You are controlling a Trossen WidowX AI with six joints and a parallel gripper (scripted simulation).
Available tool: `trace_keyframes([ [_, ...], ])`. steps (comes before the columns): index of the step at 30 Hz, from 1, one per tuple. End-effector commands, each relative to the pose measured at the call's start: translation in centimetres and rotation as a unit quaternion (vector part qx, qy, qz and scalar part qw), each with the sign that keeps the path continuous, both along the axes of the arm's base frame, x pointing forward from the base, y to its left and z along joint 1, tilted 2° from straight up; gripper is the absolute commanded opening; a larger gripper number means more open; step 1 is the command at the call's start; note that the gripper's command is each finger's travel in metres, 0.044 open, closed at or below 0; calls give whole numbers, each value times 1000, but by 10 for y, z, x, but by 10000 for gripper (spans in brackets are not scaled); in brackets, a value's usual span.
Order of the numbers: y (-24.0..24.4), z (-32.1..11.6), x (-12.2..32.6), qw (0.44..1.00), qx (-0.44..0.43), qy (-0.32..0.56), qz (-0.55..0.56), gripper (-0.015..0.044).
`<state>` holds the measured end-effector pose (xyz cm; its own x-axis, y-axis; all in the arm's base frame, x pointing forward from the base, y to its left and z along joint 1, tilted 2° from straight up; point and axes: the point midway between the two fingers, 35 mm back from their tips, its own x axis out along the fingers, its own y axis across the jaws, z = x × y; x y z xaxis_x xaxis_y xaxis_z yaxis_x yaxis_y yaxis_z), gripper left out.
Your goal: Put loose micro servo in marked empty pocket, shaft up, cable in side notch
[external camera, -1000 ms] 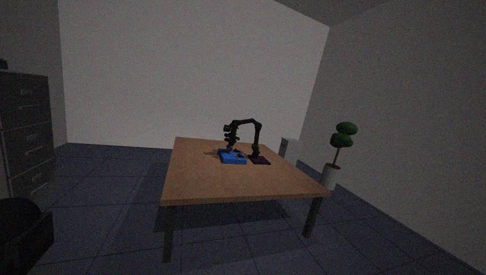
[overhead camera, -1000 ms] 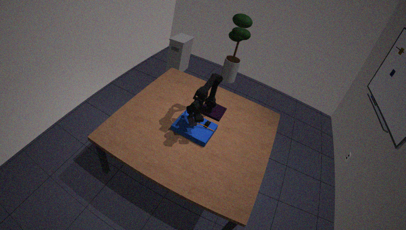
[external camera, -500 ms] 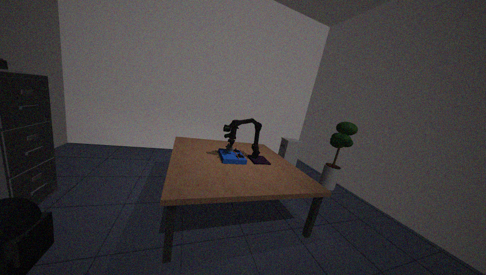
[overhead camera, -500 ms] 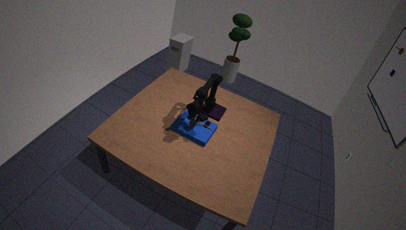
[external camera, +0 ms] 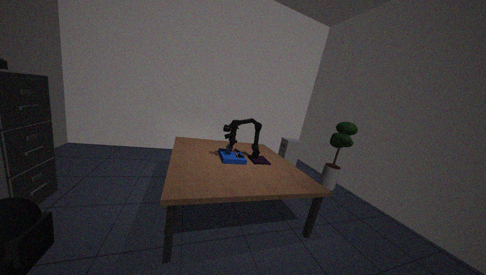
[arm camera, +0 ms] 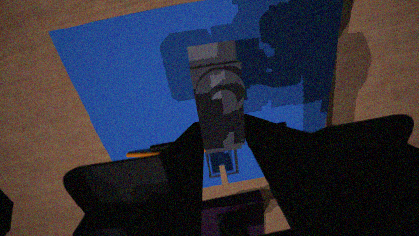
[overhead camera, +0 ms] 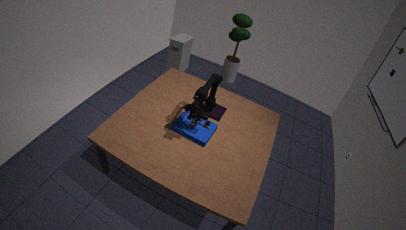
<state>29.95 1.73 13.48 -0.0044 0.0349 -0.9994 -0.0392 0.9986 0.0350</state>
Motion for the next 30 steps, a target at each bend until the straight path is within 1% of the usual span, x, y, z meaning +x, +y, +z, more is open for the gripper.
trace_keyframes([
  [1, -1, 1, -1, 1000, -2, -2, 9, 0],
  [7, -2, 0, -20, 1000, -2, -1, 9, 0],
  [27, -6, 0, -102, 1000, -2, 2, 9, 0],
  [30, -7, 0, -109, 1000, -2, 2, 9, 0],
])
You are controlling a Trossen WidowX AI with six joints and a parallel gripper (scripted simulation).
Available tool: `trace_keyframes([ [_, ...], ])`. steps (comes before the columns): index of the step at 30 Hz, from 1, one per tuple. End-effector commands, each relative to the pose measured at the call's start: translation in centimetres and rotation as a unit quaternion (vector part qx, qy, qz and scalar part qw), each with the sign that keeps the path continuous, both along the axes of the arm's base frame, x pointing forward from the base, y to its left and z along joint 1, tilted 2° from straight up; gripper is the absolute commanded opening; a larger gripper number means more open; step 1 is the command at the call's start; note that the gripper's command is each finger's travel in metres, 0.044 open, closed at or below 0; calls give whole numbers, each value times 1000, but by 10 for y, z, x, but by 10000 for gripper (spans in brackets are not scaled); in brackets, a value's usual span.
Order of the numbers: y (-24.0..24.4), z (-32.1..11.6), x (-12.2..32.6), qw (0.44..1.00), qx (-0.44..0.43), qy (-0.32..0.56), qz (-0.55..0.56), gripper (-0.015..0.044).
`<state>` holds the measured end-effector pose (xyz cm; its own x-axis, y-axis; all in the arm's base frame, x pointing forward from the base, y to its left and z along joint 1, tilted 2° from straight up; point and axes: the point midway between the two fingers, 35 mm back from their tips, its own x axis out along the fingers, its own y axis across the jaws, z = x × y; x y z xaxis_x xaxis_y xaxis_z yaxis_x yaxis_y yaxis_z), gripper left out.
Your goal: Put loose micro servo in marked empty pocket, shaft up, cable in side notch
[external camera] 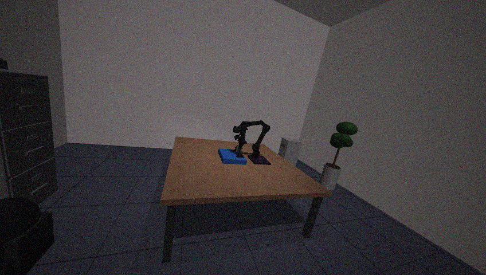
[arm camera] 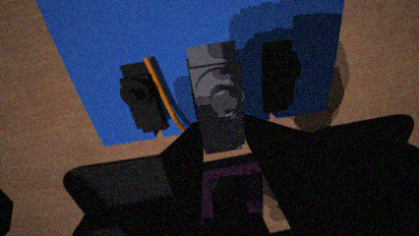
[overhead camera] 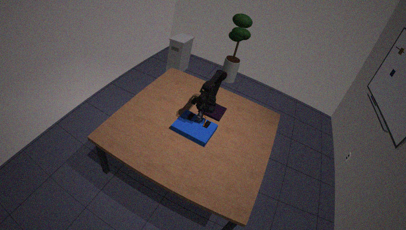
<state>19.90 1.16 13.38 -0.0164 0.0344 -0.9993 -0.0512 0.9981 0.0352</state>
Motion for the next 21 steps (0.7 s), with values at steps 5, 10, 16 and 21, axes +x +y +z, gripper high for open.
trace_keyframes([
  [5, -1, -2, -8, 1000, -2, -3, 2, 0],
  [10, -1, -9, -7, 1000, -2, -3, 2, 0],
  [16, 0, -18, -7, 1000, -2, -3, 2, 0],
  [21, 0, -19, -6, 1000, -2, -3, 2, 0],
])
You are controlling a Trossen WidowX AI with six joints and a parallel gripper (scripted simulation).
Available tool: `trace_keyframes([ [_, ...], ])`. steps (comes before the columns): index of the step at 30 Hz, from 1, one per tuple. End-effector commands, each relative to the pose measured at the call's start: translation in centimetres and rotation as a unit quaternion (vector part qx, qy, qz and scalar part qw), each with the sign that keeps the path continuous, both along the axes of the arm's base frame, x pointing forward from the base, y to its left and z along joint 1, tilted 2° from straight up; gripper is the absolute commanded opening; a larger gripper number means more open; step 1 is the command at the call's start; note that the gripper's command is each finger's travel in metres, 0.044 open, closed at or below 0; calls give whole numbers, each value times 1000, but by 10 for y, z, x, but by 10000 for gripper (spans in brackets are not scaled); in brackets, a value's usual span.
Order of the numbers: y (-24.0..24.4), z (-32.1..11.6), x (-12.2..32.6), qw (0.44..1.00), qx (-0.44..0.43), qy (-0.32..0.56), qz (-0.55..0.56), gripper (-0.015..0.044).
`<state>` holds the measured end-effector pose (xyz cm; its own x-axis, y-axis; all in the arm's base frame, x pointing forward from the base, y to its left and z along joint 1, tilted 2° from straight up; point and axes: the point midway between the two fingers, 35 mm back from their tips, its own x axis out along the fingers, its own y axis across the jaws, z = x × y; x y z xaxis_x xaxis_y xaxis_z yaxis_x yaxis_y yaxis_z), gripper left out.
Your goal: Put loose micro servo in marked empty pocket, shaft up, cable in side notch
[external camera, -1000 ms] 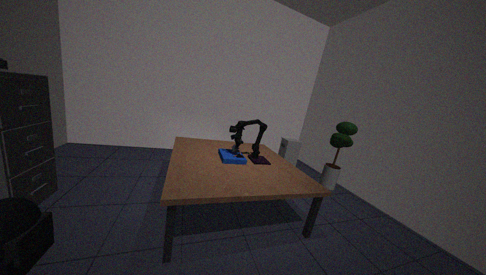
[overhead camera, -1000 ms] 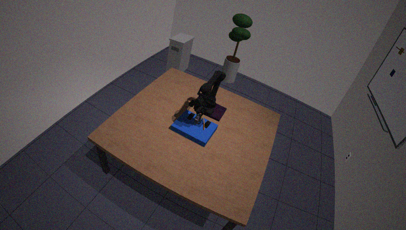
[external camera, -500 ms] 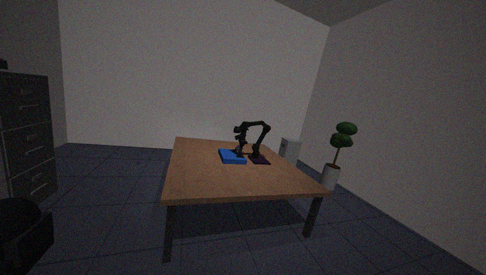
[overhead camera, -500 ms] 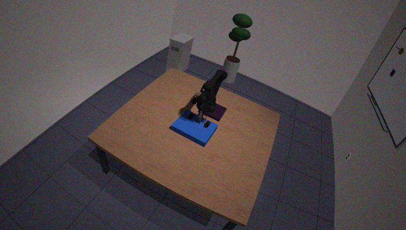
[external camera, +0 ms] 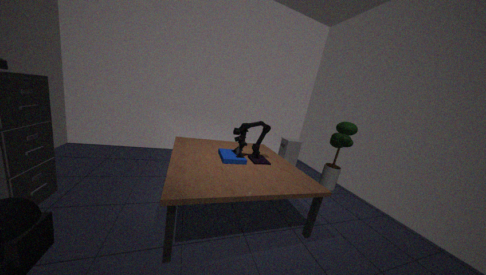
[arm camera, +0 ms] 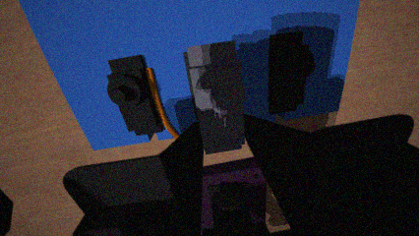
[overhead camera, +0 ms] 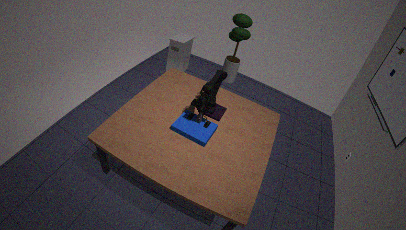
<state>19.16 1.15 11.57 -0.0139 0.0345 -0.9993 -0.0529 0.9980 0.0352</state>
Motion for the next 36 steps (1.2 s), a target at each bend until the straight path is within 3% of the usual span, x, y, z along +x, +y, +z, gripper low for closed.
trace_keyframes([
  [1, 0, -1, 1, 1000, -2, -2, 2, 0],
  [36, 0, -27, 1, 1000, -2, -2, 2, 0],
])
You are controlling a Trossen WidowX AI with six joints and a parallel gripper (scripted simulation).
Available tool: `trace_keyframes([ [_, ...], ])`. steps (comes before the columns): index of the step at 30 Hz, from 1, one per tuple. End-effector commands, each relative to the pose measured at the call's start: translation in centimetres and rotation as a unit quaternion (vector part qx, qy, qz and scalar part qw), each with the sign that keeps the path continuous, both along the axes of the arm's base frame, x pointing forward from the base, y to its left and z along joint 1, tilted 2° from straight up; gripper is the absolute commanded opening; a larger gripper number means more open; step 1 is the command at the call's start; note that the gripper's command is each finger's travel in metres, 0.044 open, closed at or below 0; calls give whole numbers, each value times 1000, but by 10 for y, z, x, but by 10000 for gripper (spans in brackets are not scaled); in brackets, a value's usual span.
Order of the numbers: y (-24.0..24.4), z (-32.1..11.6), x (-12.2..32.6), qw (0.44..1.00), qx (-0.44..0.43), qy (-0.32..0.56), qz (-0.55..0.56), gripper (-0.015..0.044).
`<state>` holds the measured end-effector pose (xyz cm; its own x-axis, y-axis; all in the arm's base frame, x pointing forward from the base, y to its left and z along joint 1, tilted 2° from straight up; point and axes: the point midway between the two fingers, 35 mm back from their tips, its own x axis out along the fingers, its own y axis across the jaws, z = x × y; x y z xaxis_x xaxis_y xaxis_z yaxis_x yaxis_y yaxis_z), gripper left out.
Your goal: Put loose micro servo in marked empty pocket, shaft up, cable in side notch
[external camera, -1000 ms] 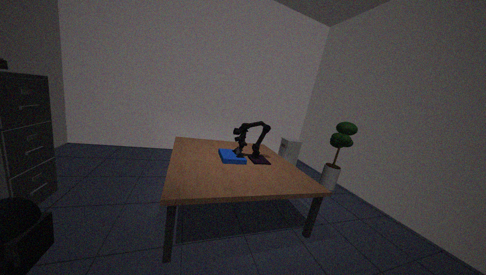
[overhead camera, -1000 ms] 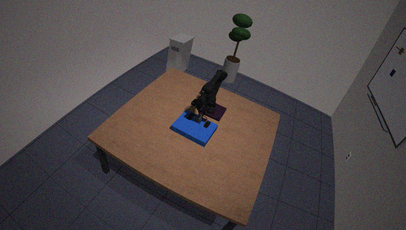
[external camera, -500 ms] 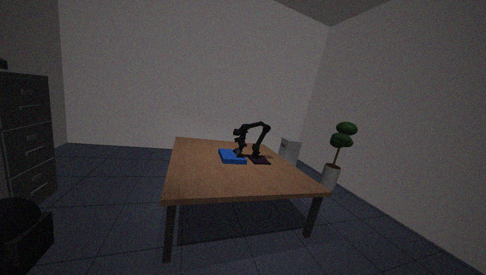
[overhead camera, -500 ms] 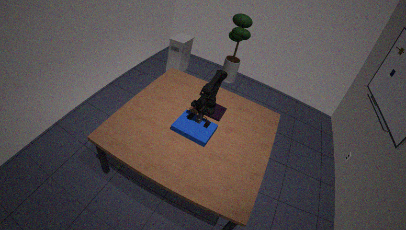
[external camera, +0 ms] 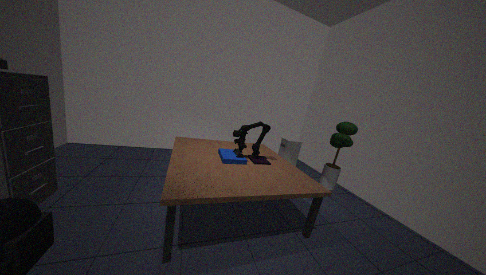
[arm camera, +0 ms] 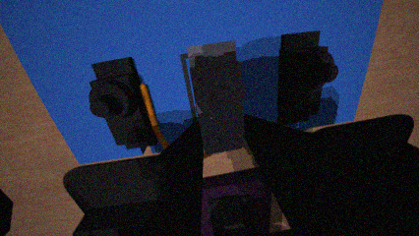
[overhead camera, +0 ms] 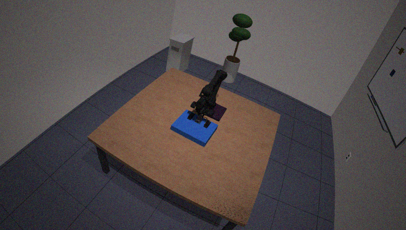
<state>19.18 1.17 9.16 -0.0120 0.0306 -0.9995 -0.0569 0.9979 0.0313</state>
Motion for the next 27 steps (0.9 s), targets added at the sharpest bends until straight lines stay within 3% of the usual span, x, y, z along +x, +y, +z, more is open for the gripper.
trace_keyframes([
  [1, 0, -4, 0, 1000, 0, -1, 0, 0],
  [27, 1, -28, 0, 1000, 0, -1, 0, 0],
])
